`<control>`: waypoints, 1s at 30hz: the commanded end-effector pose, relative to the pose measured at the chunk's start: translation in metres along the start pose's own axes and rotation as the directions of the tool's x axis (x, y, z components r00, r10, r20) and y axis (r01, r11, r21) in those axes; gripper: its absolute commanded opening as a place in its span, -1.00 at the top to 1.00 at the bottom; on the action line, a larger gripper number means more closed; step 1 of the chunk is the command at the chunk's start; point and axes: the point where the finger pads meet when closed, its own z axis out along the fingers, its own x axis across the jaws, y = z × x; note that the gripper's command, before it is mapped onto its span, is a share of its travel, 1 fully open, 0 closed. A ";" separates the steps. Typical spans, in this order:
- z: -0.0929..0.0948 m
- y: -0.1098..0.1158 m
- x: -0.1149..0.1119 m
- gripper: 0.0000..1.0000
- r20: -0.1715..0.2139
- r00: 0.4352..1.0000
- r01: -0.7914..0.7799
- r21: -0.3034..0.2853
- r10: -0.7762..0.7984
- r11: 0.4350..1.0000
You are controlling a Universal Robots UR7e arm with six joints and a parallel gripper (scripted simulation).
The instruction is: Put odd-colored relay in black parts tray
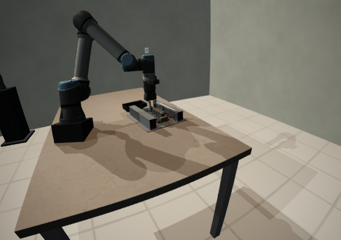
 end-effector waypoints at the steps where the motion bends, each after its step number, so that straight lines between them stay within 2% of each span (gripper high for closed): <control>1: 0.000 0.001 -0.001 1.00 0.008 1.000 0.002 -0.002 -0.002 1.000; 18: -0.001 0.001 -0.001 1.00 0.008 1.000 0.002 -0.002 -0.002 1.000; 30: -0.009 0.001 -0.001 1.00 0.008 1.000 0.002 -0.002 -0.002 1.000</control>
